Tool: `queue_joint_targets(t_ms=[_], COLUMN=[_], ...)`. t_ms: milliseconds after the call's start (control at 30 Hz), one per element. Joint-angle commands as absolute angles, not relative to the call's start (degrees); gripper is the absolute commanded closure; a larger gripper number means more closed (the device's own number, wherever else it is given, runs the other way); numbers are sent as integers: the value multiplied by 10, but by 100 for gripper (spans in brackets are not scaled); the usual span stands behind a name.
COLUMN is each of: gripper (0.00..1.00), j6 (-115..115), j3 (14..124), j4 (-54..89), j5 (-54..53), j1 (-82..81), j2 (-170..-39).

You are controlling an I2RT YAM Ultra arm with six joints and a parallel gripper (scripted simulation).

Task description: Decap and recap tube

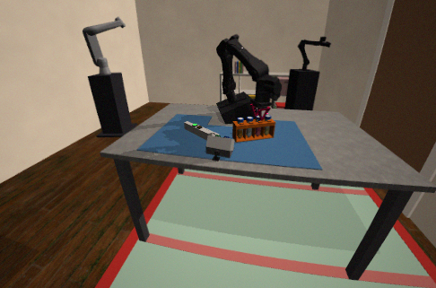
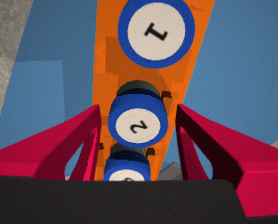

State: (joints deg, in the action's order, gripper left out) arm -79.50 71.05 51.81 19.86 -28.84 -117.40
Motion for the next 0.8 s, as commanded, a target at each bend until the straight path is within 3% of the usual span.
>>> queue_joint_targets(t_ms=[0, 400, 767], gripper=[100, 100, 100], j6=[-808, -808, -550], j3=[711, 712, 711], j4=[518, 518, 517], j5=[198, 198, 198], j1=[-290, -290, -290], j2=[-1170, -1170, -1170])
